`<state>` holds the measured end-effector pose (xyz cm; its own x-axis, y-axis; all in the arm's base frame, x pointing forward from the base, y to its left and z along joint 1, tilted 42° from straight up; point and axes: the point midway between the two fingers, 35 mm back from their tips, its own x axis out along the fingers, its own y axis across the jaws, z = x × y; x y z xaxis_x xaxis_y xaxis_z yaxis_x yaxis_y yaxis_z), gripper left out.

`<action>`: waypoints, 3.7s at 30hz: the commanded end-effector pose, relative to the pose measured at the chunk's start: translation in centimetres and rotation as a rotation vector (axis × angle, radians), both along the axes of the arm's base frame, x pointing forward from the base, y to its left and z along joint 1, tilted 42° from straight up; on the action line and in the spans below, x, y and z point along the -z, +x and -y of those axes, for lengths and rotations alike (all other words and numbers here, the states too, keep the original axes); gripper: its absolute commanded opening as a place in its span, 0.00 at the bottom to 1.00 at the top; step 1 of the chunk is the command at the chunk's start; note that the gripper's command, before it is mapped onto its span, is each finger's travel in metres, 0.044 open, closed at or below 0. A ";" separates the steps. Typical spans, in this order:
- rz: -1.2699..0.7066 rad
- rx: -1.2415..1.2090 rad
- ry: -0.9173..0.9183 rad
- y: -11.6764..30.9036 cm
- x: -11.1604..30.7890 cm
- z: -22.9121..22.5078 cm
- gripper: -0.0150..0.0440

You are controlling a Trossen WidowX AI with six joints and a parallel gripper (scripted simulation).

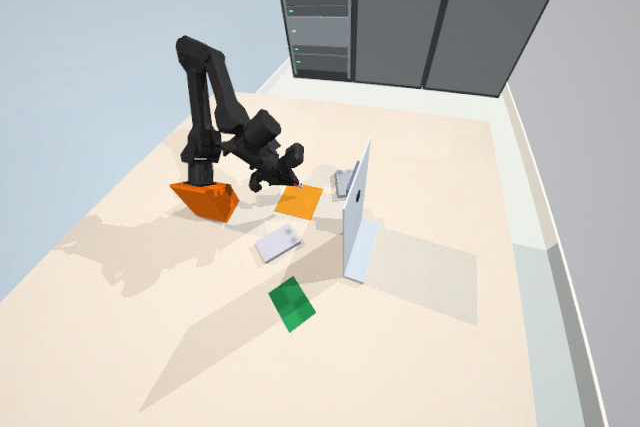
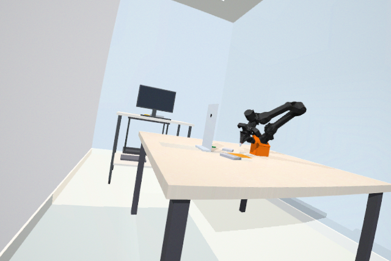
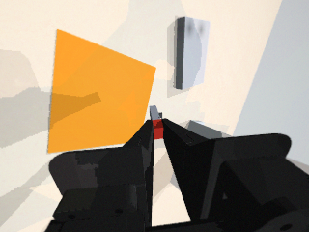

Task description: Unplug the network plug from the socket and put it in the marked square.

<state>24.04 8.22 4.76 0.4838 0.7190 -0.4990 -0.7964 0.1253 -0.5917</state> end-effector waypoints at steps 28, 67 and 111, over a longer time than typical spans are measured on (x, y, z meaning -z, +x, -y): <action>-0.003 -0.009 -0.004 0.1 2.3 -1.8 0.25; -0.001 -0.007 0.005 -0.6 4.3 -4.0 0.25; 0.002 -0.010 0.003 -0.8 3.9 -3.5 0.52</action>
